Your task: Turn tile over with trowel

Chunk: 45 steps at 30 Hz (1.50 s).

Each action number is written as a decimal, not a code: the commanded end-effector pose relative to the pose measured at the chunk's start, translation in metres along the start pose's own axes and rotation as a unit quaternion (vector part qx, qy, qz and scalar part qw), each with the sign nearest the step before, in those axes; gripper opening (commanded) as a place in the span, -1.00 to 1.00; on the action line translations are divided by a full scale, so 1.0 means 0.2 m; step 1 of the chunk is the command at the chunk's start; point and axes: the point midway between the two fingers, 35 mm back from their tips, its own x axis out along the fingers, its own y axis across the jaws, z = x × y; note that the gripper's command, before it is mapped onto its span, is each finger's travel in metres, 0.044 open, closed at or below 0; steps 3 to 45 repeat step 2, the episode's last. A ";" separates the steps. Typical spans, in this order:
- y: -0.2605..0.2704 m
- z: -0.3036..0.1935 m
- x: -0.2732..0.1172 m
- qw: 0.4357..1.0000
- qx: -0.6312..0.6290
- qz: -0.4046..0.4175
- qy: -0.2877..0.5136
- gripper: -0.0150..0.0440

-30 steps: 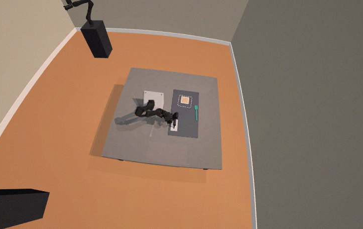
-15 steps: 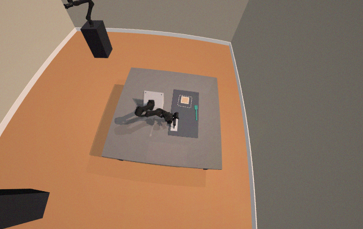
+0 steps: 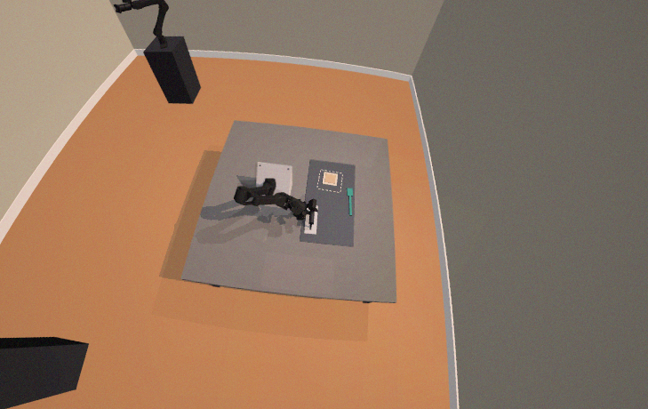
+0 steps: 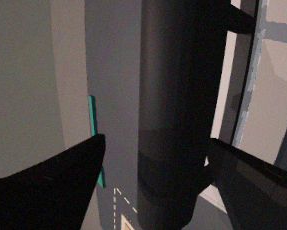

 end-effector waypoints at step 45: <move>-0.01 0.00 -0.04 1.000 0.002 -0.003 0.000 0.53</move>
